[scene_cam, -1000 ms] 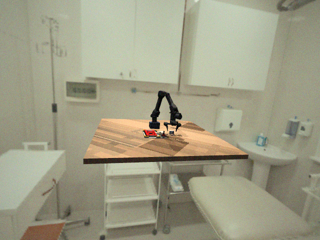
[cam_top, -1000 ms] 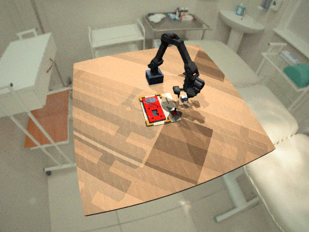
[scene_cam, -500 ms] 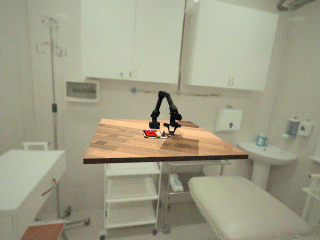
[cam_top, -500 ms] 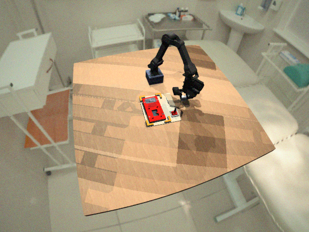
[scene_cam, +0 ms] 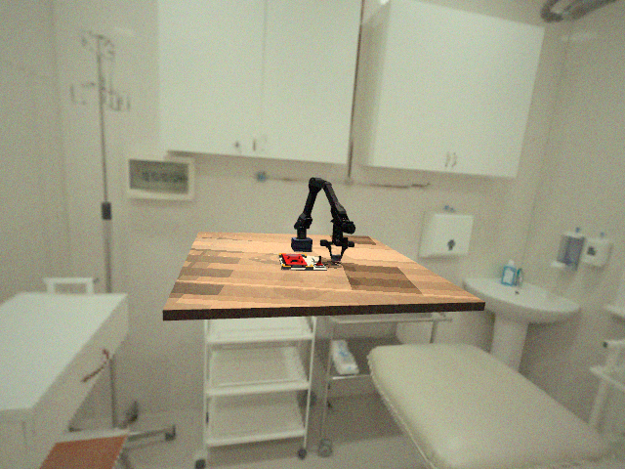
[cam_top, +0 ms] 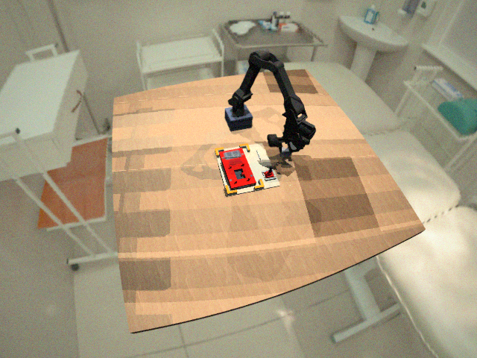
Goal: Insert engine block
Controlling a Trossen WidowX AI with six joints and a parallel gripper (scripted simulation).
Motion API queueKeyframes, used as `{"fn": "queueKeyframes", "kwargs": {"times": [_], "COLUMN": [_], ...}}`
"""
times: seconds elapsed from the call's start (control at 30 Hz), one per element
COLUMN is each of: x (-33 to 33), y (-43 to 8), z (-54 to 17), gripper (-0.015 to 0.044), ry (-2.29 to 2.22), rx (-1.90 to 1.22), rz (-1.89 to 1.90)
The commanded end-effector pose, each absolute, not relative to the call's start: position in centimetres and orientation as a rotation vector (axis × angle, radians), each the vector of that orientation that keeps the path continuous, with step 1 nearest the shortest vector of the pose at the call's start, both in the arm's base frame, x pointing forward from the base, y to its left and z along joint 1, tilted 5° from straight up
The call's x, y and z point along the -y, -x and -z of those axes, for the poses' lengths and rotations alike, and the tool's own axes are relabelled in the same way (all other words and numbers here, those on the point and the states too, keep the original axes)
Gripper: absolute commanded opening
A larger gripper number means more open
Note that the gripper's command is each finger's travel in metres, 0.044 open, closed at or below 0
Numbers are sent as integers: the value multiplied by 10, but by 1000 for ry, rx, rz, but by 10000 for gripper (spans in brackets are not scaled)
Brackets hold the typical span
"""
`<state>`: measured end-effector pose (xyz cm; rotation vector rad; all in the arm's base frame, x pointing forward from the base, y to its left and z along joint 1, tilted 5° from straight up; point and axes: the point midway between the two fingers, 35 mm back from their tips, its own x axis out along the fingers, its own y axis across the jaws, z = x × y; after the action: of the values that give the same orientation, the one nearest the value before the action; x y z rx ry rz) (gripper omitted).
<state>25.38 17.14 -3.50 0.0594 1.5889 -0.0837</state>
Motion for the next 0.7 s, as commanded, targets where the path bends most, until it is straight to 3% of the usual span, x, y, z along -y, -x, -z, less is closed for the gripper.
{"fn": "queueKeyframes", "kwargs": {"times": [0.0, 0.67], "x": [-174, -177], "y": [-260, -260], "z": [26, -33], "gripper": [0, 0], "ry": [-82, -53], "rx": [-1571, -1598], "rz": [84, 83]}}
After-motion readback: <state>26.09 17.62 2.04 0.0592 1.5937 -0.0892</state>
